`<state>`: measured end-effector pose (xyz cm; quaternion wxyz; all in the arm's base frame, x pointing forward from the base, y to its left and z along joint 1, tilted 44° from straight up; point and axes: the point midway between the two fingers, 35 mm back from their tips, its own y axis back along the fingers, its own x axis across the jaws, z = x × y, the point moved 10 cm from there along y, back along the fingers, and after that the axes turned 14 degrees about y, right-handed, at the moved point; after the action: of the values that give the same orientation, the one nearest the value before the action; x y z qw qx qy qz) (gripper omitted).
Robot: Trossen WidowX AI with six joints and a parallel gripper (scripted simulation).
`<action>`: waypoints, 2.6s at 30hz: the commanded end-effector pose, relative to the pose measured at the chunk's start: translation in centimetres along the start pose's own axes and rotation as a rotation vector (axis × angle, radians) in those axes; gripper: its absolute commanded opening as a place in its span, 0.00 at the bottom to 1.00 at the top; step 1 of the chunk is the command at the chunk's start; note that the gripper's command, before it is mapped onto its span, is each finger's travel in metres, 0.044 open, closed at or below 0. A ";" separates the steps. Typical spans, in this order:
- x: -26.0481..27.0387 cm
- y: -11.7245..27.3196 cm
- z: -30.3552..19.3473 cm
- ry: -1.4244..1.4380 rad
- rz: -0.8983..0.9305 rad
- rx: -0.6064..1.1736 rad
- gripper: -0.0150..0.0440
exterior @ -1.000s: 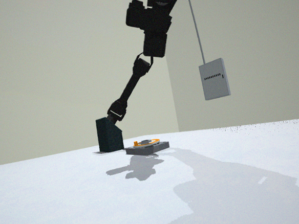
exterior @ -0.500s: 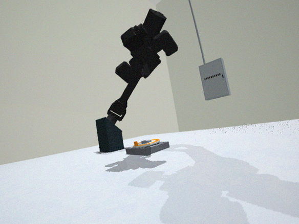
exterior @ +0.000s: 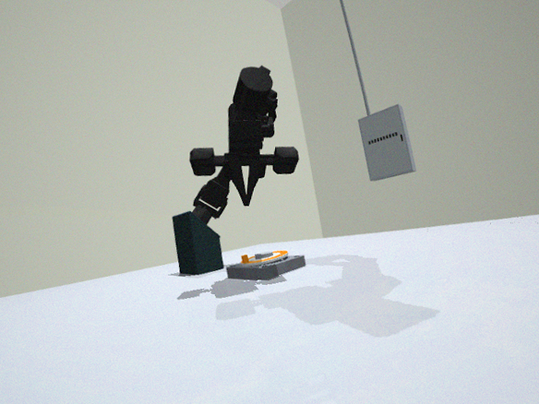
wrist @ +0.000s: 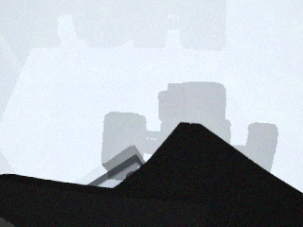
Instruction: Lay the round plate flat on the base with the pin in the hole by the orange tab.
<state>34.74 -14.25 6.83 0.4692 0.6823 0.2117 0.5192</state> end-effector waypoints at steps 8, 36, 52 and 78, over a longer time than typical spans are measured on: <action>-0.2 -2.9 -8.8 0.634 0.256 0.183 0.25; 0.9 -7.5 -9.8 0.634 0.259 0.183 0.25; 0.2 -7.2 -11.4 0.633 0.259 0.184 0.25; 0.1 -6.9 -12.7 0.633 0.259 0.185 0.25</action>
<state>25.24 -5.89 1.37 0.2530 0.5422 0.3018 0.7423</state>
